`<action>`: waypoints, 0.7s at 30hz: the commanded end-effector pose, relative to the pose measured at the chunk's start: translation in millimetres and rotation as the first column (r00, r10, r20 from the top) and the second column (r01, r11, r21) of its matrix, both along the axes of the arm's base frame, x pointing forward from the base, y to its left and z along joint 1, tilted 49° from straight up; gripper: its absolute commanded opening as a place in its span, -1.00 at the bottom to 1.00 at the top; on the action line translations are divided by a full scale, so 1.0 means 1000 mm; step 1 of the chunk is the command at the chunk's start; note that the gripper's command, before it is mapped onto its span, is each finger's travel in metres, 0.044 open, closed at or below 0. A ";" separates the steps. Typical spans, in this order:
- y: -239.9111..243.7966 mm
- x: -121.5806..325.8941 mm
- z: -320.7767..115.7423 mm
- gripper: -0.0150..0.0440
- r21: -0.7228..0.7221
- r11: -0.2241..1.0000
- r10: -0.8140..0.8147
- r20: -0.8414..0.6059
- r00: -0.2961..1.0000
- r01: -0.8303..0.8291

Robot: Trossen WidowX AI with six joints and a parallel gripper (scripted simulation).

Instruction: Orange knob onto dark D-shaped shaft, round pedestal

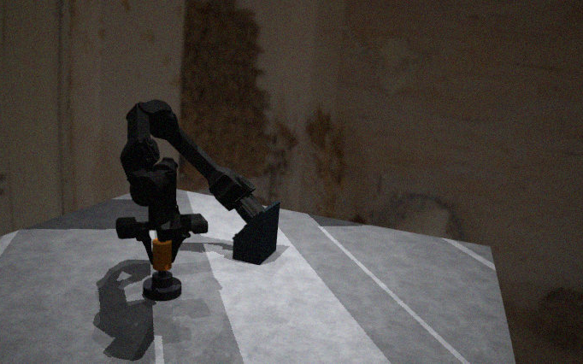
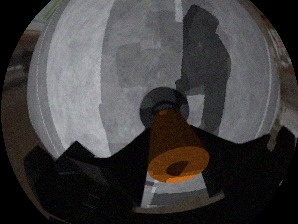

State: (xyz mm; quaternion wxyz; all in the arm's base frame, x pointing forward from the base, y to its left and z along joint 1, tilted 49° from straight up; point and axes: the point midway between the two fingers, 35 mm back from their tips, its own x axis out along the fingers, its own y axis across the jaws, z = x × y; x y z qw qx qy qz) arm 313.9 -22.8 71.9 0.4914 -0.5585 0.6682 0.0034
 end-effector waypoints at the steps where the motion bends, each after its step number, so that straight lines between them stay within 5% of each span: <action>1: 0.000 0.000 0.000 -0.49 -0.003 1.000 0.005 -0.002 1.000 -0.005; 21: 0.002 0.001 0.002 -0.49 -0.014 0.989 0.140 -0.158 0.977 -0.144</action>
